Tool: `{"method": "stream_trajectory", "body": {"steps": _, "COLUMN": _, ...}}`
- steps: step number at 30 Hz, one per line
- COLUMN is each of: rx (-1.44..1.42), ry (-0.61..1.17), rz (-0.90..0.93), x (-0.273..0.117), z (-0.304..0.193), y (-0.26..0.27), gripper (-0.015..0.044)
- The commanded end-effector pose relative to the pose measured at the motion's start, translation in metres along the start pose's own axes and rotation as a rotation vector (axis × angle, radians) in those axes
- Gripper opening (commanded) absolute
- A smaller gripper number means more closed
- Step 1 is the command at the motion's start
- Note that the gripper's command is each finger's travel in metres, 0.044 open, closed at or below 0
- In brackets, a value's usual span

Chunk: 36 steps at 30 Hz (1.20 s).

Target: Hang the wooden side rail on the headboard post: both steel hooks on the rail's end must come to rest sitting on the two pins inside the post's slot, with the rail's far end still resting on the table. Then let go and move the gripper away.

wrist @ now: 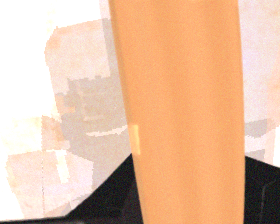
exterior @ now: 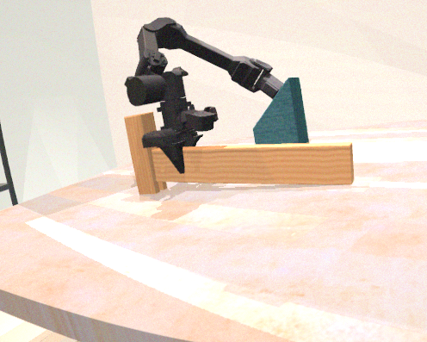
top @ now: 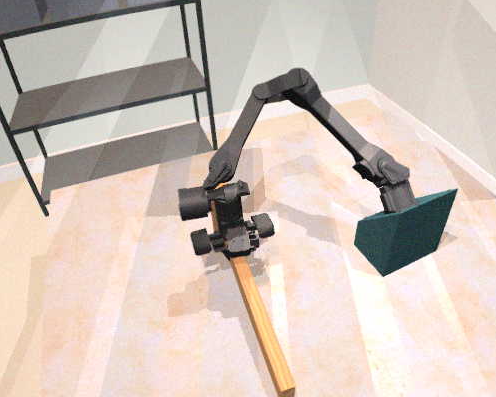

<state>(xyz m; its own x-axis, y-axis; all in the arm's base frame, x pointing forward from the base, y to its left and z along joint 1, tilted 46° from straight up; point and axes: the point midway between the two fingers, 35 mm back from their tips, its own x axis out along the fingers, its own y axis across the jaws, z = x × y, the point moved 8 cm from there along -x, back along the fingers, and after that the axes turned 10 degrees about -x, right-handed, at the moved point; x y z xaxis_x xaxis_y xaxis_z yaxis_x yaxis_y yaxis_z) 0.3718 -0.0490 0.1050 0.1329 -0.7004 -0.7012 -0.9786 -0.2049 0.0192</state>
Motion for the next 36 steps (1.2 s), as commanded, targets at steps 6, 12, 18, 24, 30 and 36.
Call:
{"method": "stream_trajectory", "body": {"steps": 6, "rx": 0.000, "ry": 0.005, "rz": -0.010, "x": -0.0016, "z": -0.0003, "y": -0.0010, "gripper": 0.0000}}
{"method": "stream_trajectory", "body": {"steps": 12, "rx": 0.000, "ry": 0.005, "rz": -0.010, "x": -0.0006, "z": -0.0003, "y": -0.0010, "gripper": 0.0000}}
{"method": "stream_trajectory", "body": {"steps": 18, "rx": 0.000, "ry": 0.005, "rz": -0.010, "x": 0.0004, "z": -0.0003, "y": -0.0010, "gripper": 0.0000}}
{"method": "stream_trajectory", "body": {"steps": 24, "rx": 0.000, "ry": 0.005, "rz": -0.010, "x": 0.0014, "z": -0.0003, "y": -0.0010, "gripper": 0.0000}}
{"method": "stream_trajectory", "body": {"steps": 30, "rx": 0.000, "ry": 0.005, "rz": -0.010, "x": 0.0024, "z": -0.0003, "y": -0.0010, "gripper": 0.0000}}
{"method": "stream_trajectory", "body": {"steps": 36, "rx": 0.000, "ry": 0.005, "rz": -0.010, "x": 0.0034, "z": -0.0003, "y": -0.0010, "gripper": 0.0000}}
